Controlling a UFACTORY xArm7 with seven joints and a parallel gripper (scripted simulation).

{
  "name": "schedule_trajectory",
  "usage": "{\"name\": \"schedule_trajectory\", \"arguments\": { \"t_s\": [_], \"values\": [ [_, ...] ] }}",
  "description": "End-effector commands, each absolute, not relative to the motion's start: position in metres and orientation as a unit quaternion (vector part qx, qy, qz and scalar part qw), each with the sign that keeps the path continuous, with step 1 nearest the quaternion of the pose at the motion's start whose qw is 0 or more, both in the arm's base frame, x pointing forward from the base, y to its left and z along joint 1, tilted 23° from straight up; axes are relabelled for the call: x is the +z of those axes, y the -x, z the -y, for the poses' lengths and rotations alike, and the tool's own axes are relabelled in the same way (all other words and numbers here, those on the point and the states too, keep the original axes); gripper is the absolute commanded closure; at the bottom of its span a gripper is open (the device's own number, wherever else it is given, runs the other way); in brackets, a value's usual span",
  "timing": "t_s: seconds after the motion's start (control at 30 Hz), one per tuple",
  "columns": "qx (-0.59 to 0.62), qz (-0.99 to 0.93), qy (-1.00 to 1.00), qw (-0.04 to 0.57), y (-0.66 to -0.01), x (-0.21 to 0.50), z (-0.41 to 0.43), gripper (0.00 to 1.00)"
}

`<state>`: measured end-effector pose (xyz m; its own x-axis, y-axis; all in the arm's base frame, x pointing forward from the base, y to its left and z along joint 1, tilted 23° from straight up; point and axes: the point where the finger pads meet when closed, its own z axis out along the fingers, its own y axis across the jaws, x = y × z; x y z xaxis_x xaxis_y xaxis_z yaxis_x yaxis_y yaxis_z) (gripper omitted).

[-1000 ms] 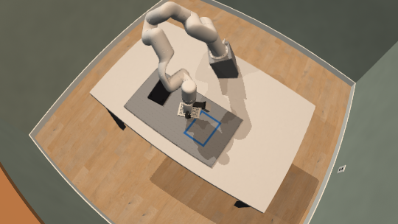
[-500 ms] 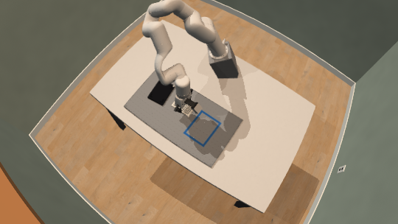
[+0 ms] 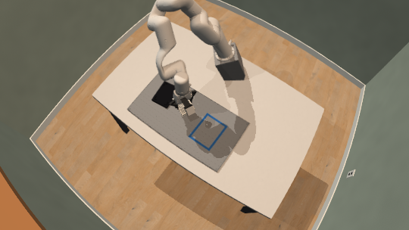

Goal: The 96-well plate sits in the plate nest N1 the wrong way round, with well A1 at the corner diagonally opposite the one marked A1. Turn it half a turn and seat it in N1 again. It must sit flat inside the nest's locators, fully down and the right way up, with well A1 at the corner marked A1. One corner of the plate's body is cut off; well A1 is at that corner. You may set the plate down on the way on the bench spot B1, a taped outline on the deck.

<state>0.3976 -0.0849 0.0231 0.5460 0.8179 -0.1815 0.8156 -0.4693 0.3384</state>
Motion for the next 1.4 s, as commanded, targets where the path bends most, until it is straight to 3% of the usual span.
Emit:
{"name": "schedule_trajectory", "arguments": {
  "t_s": [0.0,0.97,1.37],
  "values": [
    [0.027,-0.399,-0.895,0.199,-0.393,0.030,0.100,1.00],
    [0.105,-0.003,-0.980,0.171,-0.369,0.055,0.177,1.00],
    [0.105,-0.003,-0.980,0.171,-0.360,0.065,0.207,1.00]
  ]
}}
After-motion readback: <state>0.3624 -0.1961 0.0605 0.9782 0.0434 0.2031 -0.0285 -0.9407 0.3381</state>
